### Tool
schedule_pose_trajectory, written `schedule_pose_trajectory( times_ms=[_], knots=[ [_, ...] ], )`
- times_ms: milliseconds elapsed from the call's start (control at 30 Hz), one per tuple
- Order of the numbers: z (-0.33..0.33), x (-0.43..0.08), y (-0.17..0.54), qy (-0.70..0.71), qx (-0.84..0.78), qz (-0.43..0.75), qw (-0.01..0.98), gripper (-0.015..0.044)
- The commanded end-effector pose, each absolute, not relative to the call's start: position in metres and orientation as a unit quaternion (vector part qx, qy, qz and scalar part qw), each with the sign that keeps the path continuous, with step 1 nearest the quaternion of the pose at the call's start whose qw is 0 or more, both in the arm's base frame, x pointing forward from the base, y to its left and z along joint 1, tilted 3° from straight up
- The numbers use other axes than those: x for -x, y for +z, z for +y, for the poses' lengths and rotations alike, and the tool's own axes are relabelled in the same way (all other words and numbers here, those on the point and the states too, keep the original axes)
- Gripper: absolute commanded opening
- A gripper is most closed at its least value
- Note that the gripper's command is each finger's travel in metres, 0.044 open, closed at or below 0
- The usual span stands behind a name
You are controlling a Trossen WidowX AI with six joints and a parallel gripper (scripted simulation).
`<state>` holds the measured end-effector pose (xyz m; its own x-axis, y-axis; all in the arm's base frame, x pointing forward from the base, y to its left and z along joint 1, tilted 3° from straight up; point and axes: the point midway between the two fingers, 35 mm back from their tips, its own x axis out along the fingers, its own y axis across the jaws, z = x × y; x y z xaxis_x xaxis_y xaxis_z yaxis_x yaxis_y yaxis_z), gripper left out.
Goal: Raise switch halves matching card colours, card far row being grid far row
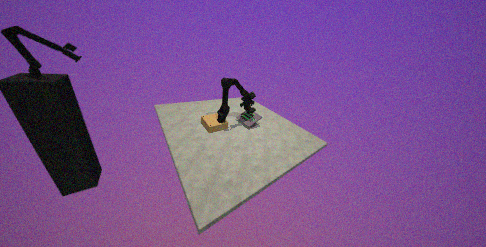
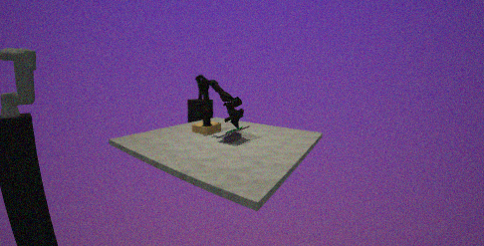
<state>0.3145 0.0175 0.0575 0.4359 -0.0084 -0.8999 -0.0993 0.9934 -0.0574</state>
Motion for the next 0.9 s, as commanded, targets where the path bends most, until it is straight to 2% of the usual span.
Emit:
schedule_pose_trajectory(
  times_ms=[0,400,533,733,867],
  knots=[
    [0.018,-0.315,0.057,0.030,0.051,0.529,0.847,0.0000],
    [0.018,-0.313,0.066,0.027,0.051,0.532,0.845,0.0000],
    [0.019,-0.291,0.113,0.029,0.051,0.540,0.840,0.0000],
    [0.017,-0.288,0.115,0.029,0.051,0.541,0.839,0.0000],
    [-0.011,-0.258,0.101,0.028,0.052,0.542,0.838,0.0000]
  ],
)
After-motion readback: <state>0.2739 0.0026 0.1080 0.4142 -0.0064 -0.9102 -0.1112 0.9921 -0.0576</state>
